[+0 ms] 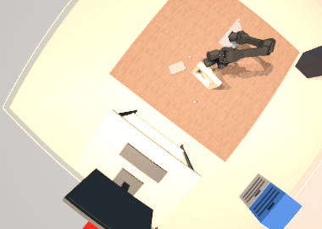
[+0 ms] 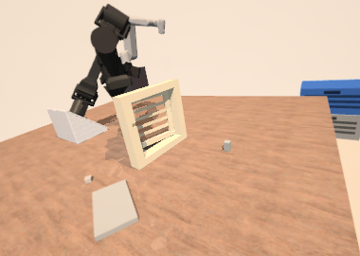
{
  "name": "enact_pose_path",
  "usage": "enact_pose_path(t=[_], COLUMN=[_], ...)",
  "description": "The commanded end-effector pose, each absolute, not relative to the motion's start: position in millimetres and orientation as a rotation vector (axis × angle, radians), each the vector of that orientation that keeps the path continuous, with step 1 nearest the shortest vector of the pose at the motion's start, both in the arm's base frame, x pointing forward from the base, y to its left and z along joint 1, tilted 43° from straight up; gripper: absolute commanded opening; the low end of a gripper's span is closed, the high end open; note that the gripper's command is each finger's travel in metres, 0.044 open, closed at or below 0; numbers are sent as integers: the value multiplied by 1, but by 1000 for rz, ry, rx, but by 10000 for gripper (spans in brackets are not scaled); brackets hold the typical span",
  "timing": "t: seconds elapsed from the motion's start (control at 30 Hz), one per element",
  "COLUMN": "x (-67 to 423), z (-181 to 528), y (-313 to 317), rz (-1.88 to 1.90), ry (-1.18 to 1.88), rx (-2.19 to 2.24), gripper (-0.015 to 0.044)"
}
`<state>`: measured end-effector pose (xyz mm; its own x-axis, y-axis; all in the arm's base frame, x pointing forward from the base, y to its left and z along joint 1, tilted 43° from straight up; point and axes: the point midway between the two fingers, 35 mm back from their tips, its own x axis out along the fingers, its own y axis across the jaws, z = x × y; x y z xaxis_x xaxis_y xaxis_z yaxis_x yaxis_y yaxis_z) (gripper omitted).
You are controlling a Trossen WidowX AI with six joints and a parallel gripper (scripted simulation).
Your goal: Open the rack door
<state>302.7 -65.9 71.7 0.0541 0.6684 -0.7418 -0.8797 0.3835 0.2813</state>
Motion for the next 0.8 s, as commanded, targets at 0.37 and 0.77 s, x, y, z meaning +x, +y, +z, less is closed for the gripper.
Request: enact_pose_path(t=[0.37,0.77], x=[279,266], z=[89,105], y=[-46,-27], rz=[1047,934], ry=[1090,1190], rx=[-48,113], gripper=[12,12])
